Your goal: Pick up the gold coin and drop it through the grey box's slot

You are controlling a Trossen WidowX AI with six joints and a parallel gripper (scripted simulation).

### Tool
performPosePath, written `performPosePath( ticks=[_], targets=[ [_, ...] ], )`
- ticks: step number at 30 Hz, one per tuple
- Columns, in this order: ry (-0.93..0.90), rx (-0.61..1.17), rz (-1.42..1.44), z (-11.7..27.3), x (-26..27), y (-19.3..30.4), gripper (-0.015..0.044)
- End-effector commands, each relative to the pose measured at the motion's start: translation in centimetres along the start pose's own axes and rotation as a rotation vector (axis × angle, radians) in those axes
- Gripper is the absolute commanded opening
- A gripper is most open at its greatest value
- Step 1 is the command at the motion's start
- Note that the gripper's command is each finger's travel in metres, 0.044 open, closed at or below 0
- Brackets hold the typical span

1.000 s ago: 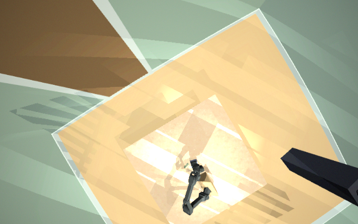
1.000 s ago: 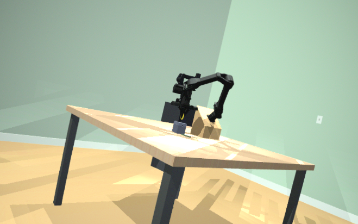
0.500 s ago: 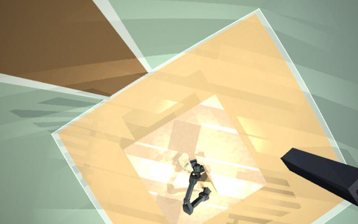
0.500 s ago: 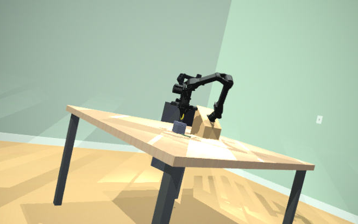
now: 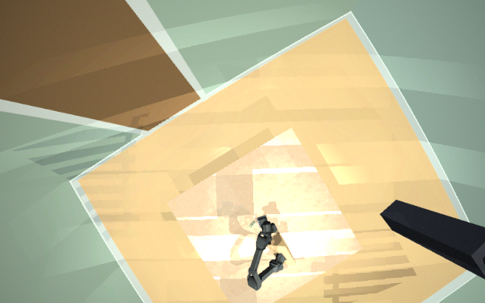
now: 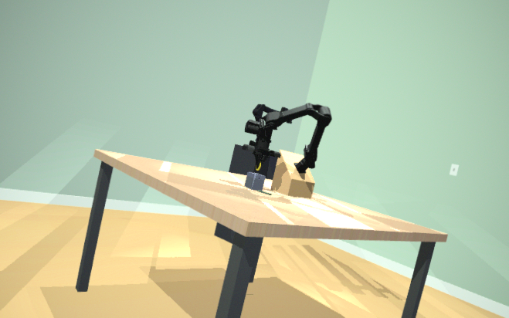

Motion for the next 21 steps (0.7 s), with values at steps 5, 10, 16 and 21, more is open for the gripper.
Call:
performPosePath(
  ticks=[5,10,16,21],
  targets=[
    [0.000,0.003,-0.008,-0.46,-0.03,0.05,0.0000],
    [0.000,0.003,-0.007,-0.70,-0.06,0.07,0.0000],
    [0.000,0.003,-0.008,-0.99,-0.07,0.06,0.0000],
    [0.000,0.003,-0.007,-1.24,-0.05,0.05,0.0000]
  ],
)
Point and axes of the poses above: the point midway between the two fingers, 35 mm back from their tips, its own z axis back along the fingers, its own x axis across the jaws, y = z × x, the point moved 4 cm from there along z, back along the fingers, and after that the axes turned 6 degrees about z, right-handed, at the moved point
